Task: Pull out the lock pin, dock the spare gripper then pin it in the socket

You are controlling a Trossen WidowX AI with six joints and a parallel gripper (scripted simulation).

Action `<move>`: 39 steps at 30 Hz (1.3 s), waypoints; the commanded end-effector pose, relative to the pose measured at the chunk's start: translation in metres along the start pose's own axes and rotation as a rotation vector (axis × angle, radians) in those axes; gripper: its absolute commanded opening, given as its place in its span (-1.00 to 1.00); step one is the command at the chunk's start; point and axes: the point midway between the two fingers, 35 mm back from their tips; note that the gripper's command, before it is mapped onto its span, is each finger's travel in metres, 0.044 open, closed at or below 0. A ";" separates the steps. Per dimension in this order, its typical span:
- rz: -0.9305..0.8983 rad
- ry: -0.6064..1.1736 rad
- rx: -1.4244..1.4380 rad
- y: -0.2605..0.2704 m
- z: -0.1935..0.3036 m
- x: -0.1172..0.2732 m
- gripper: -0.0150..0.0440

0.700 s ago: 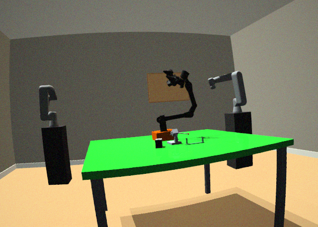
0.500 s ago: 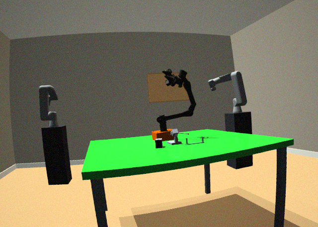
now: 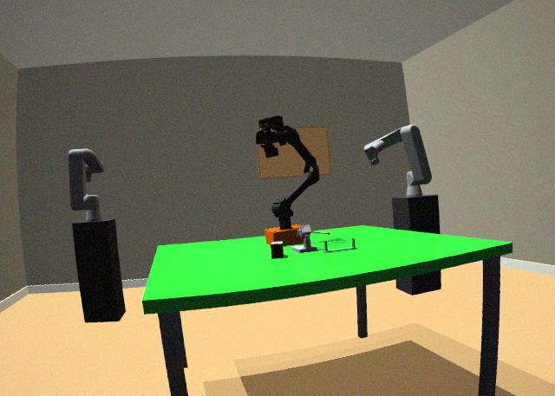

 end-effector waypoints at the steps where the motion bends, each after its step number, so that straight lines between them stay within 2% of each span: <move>1: 0.110 0.165 0.276 -0.019 0.006 -0.040 0.53; 6: 0.170 0.410 0.654 -0.042 0.033 -0.083 0.53; 11: 0.151 0.688 1.060 -0.069 0.077 -0.114 0.53; 16: 0.039 0.988 1.480 -0.100 0.130 -0.130 0.53; 21: -0.135 1.246 1.828 -0.129 0.178 -0.131 0.53; 29: -0.611 1.663 2.358 -0.181 0.253 -0.106 0.53; 33: -0.966 1.863 2.581 -0.210 0.285 -0.084 0.53; 36: -1.297 2.004 2.709 -0.232 0.305 -0.064 0.53; 39: -1.541 2.085 2.765 -0.246 0.316 -0.049 0.53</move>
Point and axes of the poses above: the point midway between the two fingers, 35 mm back from their tips, its own x axis back along the fingers, its own y axis across the jaws, z = x × y, and after that the axes turned 14 degrees about x, right-handed
